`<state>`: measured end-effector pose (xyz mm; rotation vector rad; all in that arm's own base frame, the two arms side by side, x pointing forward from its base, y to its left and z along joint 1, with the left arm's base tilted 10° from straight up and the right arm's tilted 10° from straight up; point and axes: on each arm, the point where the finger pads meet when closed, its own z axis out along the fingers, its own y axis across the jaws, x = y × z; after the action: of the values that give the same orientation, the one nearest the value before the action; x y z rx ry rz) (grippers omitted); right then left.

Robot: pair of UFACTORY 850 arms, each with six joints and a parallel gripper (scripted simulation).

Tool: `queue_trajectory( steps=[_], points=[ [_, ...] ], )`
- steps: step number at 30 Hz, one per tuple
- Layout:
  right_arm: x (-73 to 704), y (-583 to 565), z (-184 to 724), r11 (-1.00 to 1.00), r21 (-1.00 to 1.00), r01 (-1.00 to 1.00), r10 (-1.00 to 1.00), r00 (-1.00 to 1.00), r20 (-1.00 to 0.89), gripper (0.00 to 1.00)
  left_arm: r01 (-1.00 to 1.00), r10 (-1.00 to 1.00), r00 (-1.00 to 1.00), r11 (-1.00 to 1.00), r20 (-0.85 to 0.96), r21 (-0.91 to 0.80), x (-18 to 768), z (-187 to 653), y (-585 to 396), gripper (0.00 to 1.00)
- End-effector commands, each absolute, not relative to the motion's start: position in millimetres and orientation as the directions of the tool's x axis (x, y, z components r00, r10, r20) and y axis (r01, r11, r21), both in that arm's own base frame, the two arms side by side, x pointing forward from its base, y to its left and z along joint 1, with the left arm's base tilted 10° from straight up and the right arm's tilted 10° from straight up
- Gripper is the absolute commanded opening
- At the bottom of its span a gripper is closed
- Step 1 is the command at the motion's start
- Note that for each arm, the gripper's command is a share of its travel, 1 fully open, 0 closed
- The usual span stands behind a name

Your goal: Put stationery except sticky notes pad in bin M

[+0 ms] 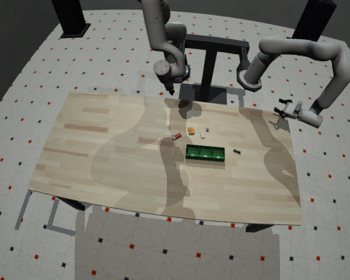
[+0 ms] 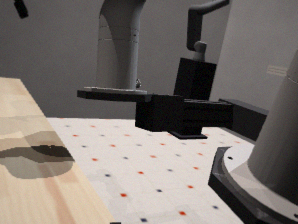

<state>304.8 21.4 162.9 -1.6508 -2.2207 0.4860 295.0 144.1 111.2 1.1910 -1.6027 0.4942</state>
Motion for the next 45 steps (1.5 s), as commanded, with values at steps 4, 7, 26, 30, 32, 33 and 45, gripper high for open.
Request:
queue_trajectory(
  steps=[4,7,26,30,32,33,45],
  points=[
    [305.4,21.5,163.3,0.27,-0.457,0.848,0.96,-0.274,0.06,1.0,-0.874,-0.45,0.024,0.423,0.893,0.237,295.4,111.5,144.3,1.0],
    [305.4,21.5,163.3,0.27,-0.457,0.848,0.96,-0.274,0.06,1.0,-0.874,-0.45,0.024,0.423,0.893,0.237,295.4,111.5,144.3,1.0],
    [307.1,8.3,89.5,0.27,-0.457,0.848,0.96,-0.274,0.06,1.0,-0.874,-0.45,0.024,0.424,0.893,0.237,293.7,176.3,132.5,1.0],
    [307.4,6.4,78.9,0.27,-0.457,0.848,0.96,-0.274,0.06,1.0,-0.874,-0.45,0.024,0.424,0.893,0.237,293.5,183.9,131.2,1.0],
    [307.4,6.4,78.9,0.27,-0.457,0.848,0.96,-0.274,0.06,1.0,-0.874,-0.451,0.023,0.424,0.892,0.237,293.3,184.0,131.2,1.0],
    [307.4,6.4,78.9,0.27,-0.457,0.848,0.96,-0.274,0.06,1.0,-0.874,-0.451,0.023,0.424,0.892,0.237,293.3,184.0,131.2,1.0],
    [355.5,52.1,71.3,0.149,-0.324,0.934,0.988,-0.124,0.096,1.0,-0.865,-0.527,-0.016,0.434,0.85,0.253,276.2,186.0,134.4,1.0]
  ],
)
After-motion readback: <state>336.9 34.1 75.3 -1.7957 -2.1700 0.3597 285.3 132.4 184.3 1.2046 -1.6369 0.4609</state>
